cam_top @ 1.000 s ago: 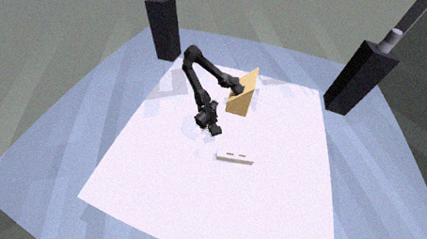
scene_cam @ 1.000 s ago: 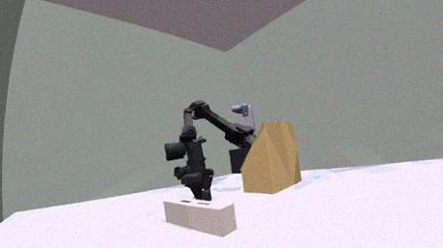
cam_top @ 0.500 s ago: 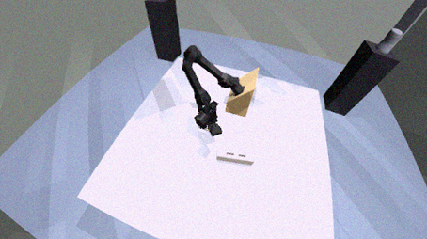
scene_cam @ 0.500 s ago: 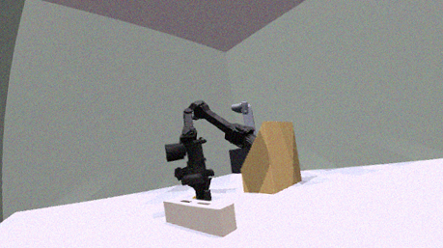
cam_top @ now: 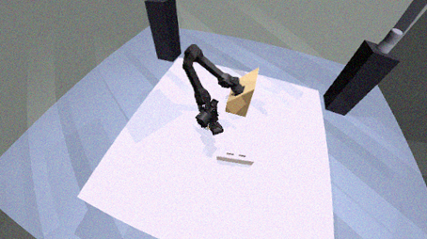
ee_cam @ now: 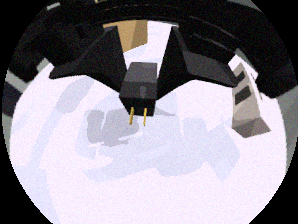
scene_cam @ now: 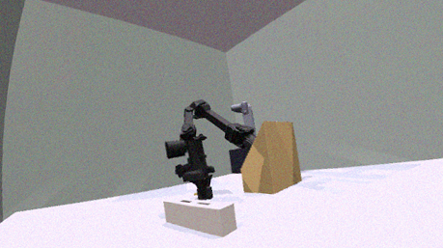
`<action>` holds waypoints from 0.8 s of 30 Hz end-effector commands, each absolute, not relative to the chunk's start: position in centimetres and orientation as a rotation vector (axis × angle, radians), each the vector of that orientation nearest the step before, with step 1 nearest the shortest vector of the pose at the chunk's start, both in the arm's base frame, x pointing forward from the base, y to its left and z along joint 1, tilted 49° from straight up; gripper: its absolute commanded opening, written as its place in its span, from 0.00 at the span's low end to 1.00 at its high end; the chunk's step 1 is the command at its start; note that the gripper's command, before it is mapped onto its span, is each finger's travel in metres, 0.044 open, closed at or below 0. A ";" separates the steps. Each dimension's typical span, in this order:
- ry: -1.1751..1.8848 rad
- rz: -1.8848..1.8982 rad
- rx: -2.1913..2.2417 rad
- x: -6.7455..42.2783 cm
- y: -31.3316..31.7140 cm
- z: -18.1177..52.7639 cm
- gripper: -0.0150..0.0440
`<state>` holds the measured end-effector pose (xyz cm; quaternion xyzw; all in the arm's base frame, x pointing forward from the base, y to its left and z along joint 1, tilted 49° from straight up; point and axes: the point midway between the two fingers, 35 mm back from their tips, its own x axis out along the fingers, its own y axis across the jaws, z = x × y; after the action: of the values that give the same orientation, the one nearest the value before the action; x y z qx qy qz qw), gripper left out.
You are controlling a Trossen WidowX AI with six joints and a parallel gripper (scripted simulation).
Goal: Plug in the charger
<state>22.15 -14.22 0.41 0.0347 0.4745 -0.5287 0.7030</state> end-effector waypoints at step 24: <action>1.087 -1.131 0.021 22.2 -9.7 1.9 0.25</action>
<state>21.78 -9.94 2.06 0.0204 0.4855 -0.5163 0.7052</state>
